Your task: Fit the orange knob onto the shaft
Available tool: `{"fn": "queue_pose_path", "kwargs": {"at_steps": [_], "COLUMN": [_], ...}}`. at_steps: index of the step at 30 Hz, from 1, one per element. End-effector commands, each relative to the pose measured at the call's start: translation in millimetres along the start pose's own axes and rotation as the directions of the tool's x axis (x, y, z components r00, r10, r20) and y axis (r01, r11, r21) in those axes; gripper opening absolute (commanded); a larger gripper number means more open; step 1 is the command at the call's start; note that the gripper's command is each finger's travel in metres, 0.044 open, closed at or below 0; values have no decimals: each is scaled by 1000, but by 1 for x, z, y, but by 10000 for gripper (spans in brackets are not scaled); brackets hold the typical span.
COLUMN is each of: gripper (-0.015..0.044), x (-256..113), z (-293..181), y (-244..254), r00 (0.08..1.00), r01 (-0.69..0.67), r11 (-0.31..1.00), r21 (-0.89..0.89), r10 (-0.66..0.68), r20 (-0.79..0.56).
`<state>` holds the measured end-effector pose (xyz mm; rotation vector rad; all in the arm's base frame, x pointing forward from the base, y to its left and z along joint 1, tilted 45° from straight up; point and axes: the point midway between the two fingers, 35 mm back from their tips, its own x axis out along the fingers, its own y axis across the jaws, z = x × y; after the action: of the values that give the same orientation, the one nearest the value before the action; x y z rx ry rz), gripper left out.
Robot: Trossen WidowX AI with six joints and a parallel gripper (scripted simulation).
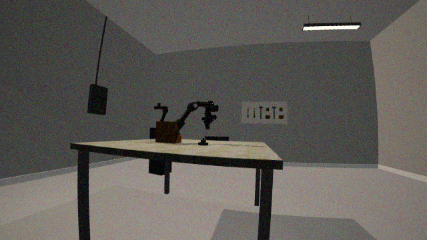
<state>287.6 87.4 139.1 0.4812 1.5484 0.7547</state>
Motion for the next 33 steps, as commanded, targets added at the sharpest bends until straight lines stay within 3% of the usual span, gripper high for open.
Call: {"fn": "queue_pose_path", "kwargs": {"at_steps": [1,33], "gripper": [0,0], "x": [-8,12], "z": [-3,22], "y": [1,-90], "r00": [1000,1000], "r01": [3,20], "r11": [1000,1000], "r21": [-4,19], "r10": [-3,-20], "r20": [-4,-7]}}
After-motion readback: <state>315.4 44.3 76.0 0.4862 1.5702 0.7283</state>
